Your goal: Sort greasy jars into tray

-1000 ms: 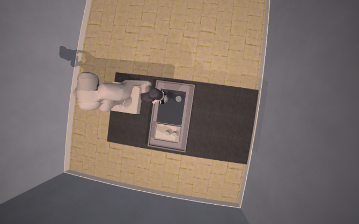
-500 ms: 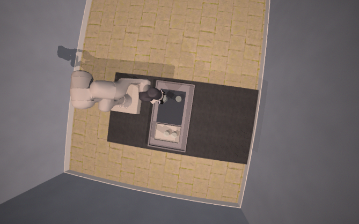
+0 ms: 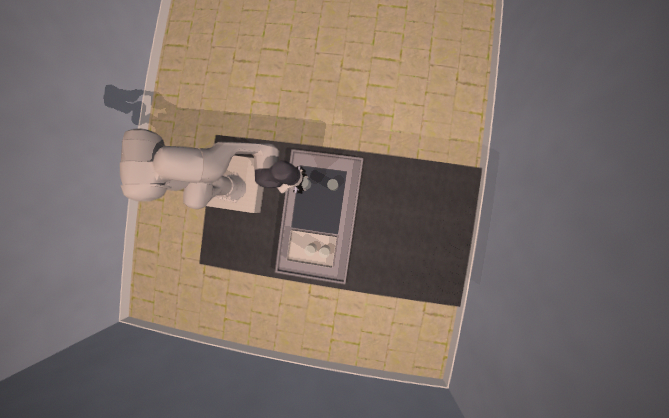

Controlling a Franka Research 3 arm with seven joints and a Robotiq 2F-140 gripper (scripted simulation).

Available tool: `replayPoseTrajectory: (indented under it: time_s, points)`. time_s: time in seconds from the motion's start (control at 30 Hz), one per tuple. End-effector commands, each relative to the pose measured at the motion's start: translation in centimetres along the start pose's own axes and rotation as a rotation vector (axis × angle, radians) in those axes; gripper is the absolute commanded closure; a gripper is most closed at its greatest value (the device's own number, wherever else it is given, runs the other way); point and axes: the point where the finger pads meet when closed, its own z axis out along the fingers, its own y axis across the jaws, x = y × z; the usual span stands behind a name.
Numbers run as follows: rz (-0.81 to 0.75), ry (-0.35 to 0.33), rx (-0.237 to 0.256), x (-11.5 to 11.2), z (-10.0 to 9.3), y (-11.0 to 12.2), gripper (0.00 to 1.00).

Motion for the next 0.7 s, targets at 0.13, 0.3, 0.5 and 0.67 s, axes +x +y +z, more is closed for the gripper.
replayPoseTrajectory:
  time_s: [0.13,0.3,0.5,0.67]
  points:
    - [-0.016,0.014,-0.001,0.3,-2.0,0.0,1.0]
    - [-0.016,0.014,-0.001,0.3,-2.8,0.0,1.0]
    - [-0.016,0.014,-0.001,0.4,-2.8,-2.0,1.0]
    - [-0.016,0.014,-0.001,0.4,-2.8,-3.7,1.0]
